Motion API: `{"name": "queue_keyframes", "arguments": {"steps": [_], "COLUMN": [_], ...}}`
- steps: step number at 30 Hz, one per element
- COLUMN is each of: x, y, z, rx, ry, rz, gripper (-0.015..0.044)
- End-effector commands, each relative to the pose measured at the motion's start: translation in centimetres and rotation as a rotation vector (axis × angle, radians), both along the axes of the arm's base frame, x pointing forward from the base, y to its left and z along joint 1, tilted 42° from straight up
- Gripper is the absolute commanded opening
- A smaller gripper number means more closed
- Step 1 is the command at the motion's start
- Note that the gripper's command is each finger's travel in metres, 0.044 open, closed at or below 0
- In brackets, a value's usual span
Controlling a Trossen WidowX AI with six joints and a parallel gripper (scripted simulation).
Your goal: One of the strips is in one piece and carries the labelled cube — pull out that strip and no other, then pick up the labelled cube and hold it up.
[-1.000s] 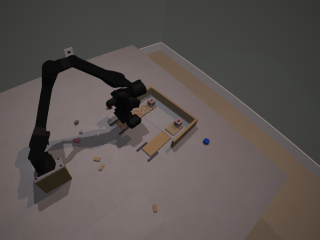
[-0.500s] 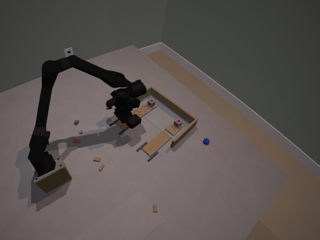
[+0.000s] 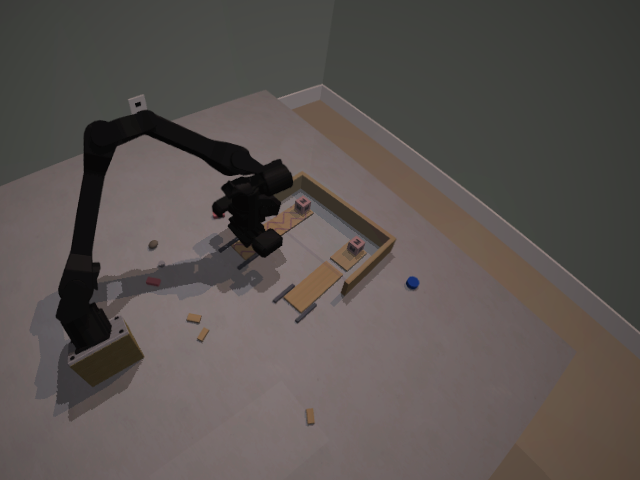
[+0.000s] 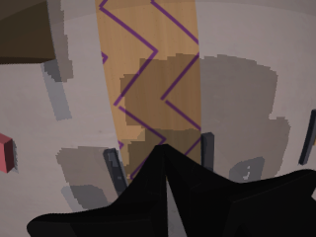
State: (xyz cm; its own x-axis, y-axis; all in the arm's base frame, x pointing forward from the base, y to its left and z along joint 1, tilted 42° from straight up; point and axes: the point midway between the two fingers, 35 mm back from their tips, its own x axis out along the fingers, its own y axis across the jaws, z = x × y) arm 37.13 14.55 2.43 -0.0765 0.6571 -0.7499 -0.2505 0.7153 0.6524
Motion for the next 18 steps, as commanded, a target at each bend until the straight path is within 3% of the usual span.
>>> {"name": "queue_keyframes", "arguments": {"steps": [1, 18], "x": [-0.07, -0.94], "y": [0.19, -0.04], "z": [-0.14, -0.38], "rx": [0.003, 0.003], "ry": [0.005, 0.005], "rz": [-0.001, -0.001], "gripper": [0.0, 0.0]}}
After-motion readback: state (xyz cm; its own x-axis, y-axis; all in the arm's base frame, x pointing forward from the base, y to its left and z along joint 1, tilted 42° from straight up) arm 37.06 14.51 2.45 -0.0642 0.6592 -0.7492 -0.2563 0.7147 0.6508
